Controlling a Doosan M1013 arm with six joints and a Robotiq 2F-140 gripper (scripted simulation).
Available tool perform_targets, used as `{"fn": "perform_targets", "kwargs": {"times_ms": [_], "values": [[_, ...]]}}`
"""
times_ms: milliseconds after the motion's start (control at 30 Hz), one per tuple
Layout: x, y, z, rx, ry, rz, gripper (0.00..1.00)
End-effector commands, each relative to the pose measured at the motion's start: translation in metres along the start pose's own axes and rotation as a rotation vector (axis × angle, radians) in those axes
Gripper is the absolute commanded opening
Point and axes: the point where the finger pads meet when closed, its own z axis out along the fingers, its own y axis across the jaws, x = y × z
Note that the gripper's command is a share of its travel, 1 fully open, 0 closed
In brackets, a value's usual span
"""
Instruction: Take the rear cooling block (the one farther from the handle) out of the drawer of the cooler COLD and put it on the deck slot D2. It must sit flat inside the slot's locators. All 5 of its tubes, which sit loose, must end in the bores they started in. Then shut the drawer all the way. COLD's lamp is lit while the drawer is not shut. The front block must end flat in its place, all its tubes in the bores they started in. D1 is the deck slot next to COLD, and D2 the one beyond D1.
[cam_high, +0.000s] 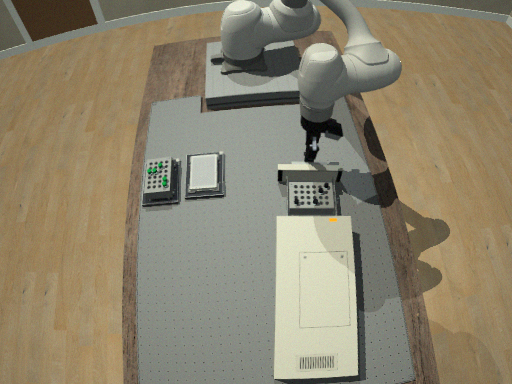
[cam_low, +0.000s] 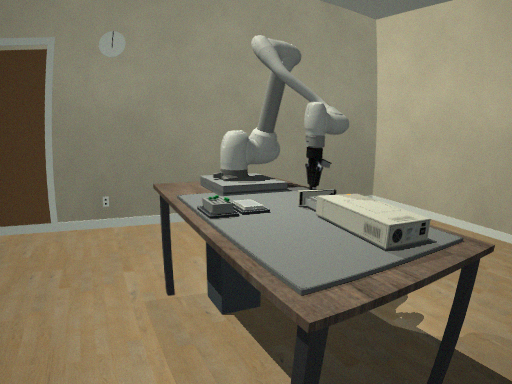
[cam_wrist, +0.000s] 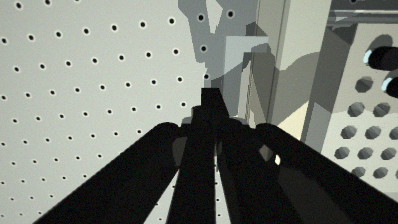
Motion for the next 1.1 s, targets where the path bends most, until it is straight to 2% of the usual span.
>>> {"fn": "perform_targets", "kwargs": {"times_ms": [0,1067], "values": [[0.001,0.006,-0.001,-0.002,0.003,-0.003,0.1],[0.0,0.044,-0.001,0.0,0.002,-0.002,0.1]]}}
